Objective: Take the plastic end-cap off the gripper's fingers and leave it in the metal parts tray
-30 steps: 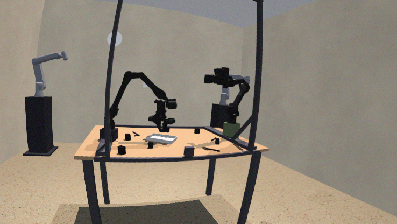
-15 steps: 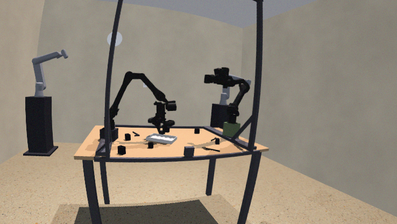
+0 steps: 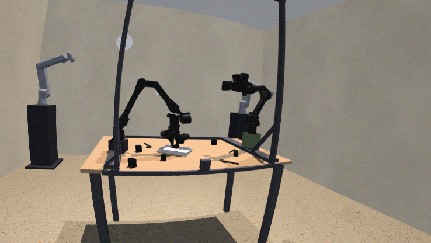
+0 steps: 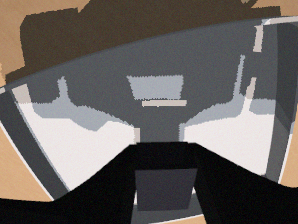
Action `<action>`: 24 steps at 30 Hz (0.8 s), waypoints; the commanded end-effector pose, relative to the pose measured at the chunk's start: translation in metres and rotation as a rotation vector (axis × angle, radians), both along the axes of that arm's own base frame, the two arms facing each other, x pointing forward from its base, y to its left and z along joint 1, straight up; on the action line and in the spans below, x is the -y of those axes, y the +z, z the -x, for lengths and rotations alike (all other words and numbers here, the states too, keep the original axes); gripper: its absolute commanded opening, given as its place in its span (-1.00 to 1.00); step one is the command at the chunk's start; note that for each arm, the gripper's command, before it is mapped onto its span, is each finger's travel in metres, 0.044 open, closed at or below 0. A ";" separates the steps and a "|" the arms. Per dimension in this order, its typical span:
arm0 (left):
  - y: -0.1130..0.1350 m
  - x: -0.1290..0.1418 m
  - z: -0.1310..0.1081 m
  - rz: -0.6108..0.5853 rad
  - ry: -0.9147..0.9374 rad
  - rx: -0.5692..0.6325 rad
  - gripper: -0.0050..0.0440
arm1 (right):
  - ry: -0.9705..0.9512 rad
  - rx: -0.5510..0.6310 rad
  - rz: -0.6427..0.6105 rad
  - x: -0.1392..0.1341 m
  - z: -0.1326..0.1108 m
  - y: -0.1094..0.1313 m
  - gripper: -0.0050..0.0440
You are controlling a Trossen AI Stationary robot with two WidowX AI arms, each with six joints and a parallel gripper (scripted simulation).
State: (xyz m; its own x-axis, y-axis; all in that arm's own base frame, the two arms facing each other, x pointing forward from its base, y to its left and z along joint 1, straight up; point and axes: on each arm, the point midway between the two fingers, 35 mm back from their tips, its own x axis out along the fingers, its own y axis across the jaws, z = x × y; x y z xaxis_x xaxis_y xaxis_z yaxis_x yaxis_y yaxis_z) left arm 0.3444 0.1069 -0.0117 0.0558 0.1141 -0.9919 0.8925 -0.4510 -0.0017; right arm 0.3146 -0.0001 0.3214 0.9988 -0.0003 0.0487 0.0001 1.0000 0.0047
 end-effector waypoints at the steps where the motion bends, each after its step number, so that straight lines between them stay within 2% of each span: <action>1: -0.002 -0.001 -0.001 -0.006 -0.003 0.009 -0.80 | -0.004 0.015 0.002 0.001 0.001 0.006 -0.80; 11: -0.012 -0.001 -0.002 -0.008 -0.001 0.009 -0.80 | -0.004 0.015 0.002 0.001 0.001 0.006 -0.80; 24: -0.014 -0.001 -0.003 -0.009 0.001 0.014 -0.80 | -0.004 0.015 0.002 0.001 0.001 0.006 -0.80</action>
State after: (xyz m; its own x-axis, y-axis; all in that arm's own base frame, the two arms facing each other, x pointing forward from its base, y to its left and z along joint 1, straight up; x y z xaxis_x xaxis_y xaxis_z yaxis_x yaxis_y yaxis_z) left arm 0.3432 0.1065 -0.0315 0.0508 0.1149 -0.9921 0.8921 -0.4517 -0.0066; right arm 0.3146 -0.0001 0.3214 0.9988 -0.0003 0.0487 0.0001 1.0000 0.0047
